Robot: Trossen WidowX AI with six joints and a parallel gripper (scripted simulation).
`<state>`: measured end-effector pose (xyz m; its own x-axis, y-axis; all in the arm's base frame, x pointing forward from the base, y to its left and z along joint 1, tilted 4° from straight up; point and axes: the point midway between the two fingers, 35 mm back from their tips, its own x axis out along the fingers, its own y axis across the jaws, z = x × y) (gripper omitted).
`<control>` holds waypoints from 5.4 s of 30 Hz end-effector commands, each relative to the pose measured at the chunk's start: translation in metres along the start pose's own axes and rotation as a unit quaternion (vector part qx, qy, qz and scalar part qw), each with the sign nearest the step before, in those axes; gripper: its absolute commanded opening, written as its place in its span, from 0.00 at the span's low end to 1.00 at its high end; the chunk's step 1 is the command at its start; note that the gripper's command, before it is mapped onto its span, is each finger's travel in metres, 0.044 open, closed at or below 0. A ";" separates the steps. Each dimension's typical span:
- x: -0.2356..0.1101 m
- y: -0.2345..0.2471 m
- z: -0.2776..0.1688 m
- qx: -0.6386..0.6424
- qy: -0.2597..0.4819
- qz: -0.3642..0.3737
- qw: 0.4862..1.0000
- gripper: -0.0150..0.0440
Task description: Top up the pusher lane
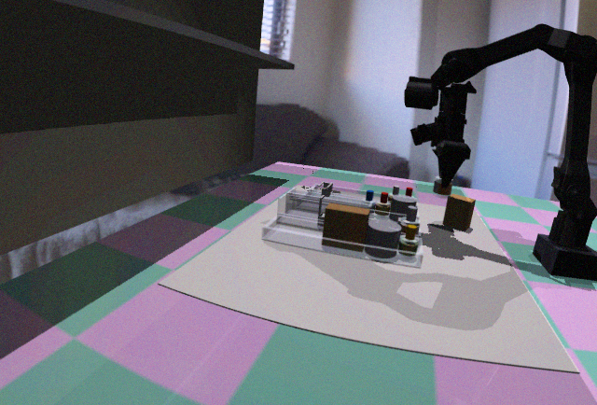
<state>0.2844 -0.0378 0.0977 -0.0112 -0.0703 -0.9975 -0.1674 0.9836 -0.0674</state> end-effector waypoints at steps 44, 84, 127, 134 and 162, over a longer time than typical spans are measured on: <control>0.055 0.080 0.022 -0.001 -0.007 0.004 1.000 0.25; 0.055 0.080 0.036 -0.001 -0.008 0.004 1.000 0.25; 0.054 0.080 0.051 -0.001 -0.008 0.004 1.000 0.25; 0.054 0.080 0.053 -0.001 -0.008 0.004 1.000 0.25; 0.051 0.080 0.063 -0.001 -0.009 0.004 1.000 0.25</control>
<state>0.3220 0.0457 0.0348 -0.0278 -0.0661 -0.9974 -0.1725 0.9832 -0.0603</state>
